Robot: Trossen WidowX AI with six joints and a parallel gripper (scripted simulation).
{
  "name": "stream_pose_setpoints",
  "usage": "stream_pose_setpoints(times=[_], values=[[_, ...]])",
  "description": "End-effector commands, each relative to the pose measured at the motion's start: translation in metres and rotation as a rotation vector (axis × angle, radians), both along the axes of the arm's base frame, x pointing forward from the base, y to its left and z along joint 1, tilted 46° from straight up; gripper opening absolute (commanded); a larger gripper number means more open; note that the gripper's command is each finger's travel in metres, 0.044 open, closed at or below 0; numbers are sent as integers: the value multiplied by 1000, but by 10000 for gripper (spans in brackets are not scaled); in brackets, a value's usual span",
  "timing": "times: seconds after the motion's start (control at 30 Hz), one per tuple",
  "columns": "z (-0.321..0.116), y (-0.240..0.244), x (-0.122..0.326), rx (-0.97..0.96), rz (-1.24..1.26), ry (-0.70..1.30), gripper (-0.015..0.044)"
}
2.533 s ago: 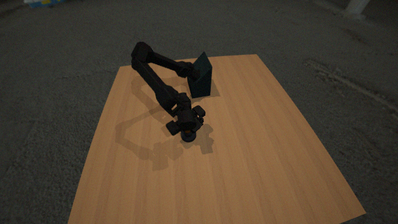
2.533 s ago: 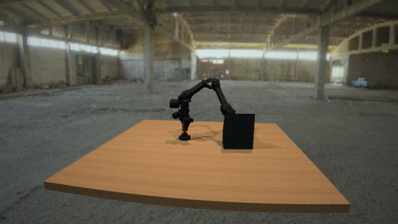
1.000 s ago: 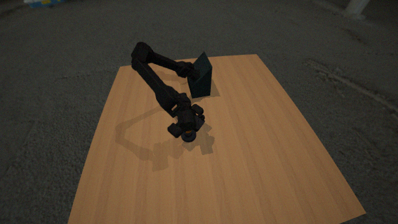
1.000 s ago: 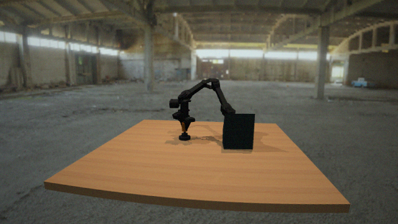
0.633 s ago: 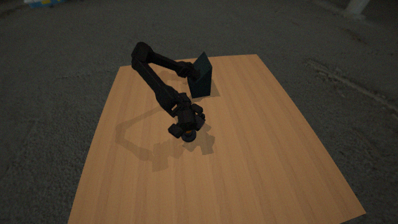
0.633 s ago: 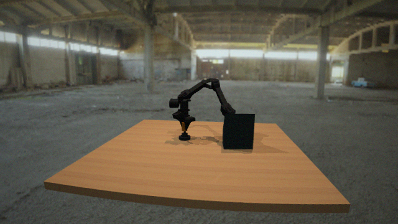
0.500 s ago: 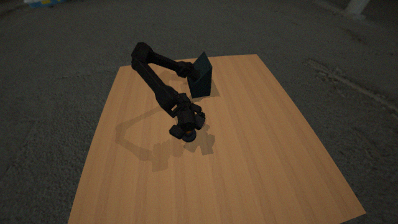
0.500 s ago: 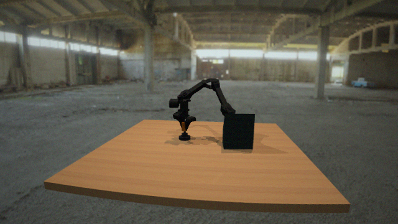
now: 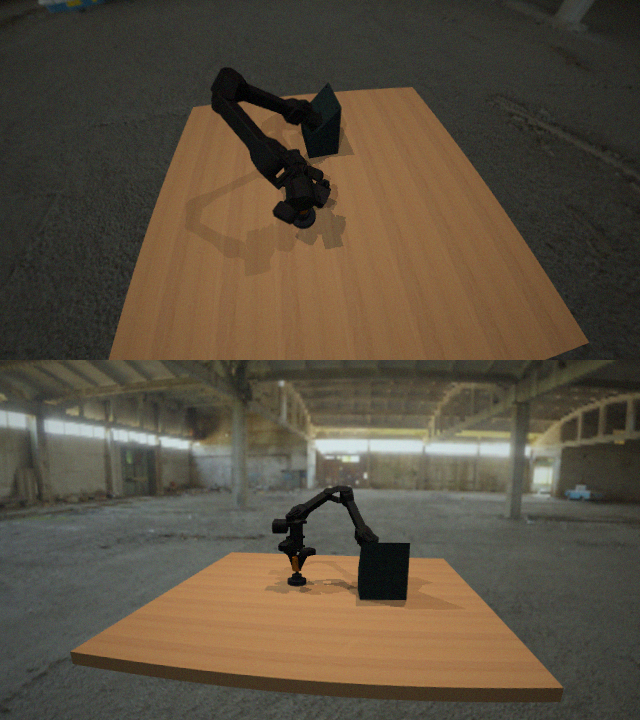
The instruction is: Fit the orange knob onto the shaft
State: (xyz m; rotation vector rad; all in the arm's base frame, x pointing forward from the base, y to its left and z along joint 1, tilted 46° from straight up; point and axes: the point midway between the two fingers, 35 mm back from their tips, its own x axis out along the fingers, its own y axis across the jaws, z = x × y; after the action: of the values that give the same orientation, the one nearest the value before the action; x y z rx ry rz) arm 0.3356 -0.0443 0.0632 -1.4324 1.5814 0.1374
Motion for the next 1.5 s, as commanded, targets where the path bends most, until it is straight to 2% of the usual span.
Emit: stream_pose_setpoints(times=[0.0, 0.57, 0.87, 1.47], values=[[-1, -1, 0, -2, 2, 2, 0], [2, 2, 1, -2, 2, 2, 0], [1, 0, 1, -34, 147, 150, 0], [-1, -1, 0, -34, 147, 150, 0]])
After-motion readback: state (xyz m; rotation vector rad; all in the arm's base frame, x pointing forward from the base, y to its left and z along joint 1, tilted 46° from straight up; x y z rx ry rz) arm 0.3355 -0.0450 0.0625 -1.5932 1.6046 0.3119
